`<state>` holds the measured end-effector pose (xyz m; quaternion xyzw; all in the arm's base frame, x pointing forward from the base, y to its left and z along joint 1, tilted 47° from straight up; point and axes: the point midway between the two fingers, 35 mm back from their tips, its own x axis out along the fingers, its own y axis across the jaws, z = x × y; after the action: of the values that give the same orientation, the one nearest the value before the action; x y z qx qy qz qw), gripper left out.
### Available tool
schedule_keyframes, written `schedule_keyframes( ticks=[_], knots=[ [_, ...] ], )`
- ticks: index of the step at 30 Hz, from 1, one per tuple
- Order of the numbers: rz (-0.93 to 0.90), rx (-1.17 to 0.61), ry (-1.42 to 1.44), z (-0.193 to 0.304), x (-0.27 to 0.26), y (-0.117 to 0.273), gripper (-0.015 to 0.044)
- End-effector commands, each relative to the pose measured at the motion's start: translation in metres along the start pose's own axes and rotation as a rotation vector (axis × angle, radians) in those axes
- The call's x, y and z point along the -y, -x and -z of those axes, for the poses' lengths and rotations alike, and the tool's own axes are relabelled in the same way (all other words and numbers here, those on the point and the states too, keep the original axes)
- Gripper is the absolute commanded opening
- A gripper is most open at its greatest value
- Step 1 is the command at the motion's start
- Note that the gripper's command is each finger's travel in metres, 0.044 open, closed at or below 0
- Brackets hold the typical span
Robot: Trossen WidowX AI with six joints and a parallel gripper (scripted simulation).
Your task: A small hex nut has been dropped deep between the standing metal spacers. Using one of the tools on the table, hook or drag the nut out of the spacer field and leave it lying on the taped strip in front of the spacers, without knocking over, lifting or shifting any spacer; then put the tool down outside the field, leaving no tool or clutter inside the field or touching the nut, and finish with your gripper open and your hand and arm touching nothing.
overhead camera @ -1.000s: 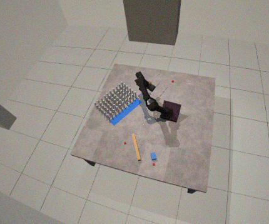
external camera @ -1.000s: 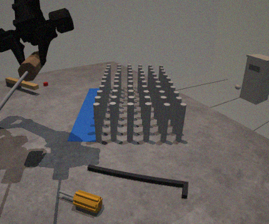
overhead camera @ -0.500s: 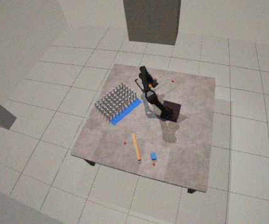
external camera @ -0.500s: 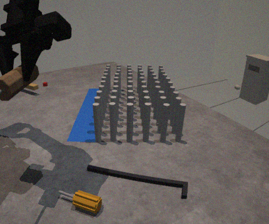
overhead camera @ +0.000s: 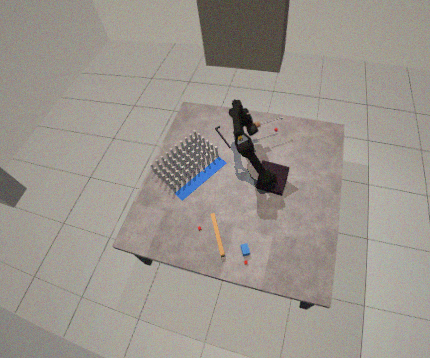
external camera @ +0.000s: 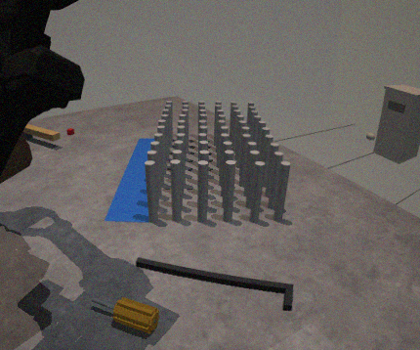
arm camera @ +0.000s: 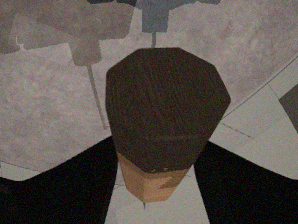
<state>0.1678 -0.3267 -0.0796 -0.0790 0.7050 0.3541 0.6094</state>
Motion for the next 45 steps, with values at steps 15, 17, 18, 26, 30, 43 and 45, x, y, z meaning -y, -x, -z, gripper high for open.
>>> schedule_keyframes(
  ticks=[15,17,18,26,30,43,45],
  knots=[
    [-0.157,-0.084,-0.207,0.053,0.008,-0.063,0.0],
    [-0.157,-0.084,-0.207,0.053,0.008,-0.063,0.0],
    [-0.157,-0.084,-0.207,0.052,0.008,-0.064,0.0],
    [-0.156,-0.083,-0.207,0.048,0.008,-0.07,0.0],
    [-0.156,-0.083,-0.206,0.045,0.009,-0.074,0.0],
    [-0.155,-0.083,-0.206,0.037,0.009,-0.087,0.0],
    [-0.155,-0.082,-0.206,0.035,0.009,-0.089,0.0]
  ],
)
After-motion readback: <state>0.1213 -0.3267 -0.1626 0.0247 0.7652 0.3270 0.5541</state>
